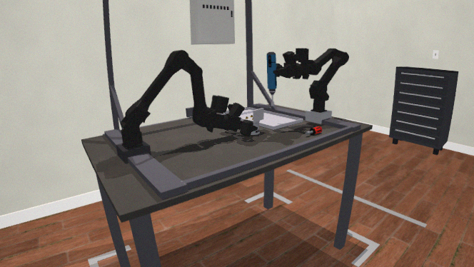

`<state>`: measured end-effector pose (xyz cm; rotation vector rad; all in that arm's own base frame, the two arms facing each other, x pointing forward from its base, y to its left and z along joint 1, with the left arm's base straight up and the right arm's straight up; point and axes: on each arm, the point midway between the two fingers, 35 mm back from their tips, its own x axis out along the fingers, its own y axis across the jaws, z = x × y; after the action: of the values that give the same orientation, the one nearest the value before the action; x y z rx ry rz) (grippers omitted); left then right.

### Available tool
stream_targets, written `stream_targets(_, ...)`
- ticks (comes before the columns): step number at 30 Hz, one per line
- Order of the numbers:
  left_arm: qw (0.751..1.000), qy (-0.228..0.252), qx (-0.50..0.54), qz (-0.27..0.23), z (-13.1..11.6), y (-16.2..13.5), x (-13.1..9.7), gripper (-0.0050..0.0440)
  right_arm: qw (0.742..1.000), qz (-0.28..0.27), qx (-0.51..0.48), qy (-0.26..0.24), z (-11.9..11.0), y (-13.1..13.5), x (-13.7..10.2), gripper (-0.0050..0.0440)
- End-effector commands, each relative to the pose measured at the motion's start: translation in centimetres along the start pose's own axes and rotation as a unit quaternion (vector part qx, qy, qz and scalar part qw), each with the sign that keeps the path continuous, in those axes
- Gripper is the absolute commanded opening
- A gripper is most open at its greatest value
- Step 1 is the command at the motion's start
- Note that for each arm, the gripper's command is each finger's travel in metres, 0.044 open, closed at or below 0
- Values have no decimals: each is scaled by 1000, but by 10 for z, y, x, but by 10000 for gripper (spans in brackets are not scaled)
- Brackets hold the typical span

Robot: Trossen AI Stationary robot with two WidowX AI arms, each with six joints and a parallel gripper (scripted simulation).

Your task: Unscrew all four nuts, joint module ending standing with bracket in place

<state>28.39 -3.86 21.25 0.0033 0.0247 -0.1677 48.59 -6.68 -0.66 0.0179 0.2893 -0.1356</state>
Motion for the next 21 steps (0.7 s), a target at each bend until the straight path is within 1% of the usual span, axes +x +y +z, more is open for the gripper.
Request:
stream_targets(1,1000,-26,1,-1,17,-1,1,161,1000,0,1,-20,17,0,1,240)
stream_targets(12,1000,-28,1,-1,18,-1,1,161,1000,0,1,-20,17,0,1,240)
stream_targets(13,999,-33,1,-1,23,-1,2,161,1000,0,1,-20,17,0,1,240)
stream_targets(15,999,-33,1,-1,23,-1,2,161,1000,0,1,-20,17,0,1,240)
stream_targets(21,999,-33,1,0,23,-1,12,161,1000,0,1,-20,17,0,1,240)
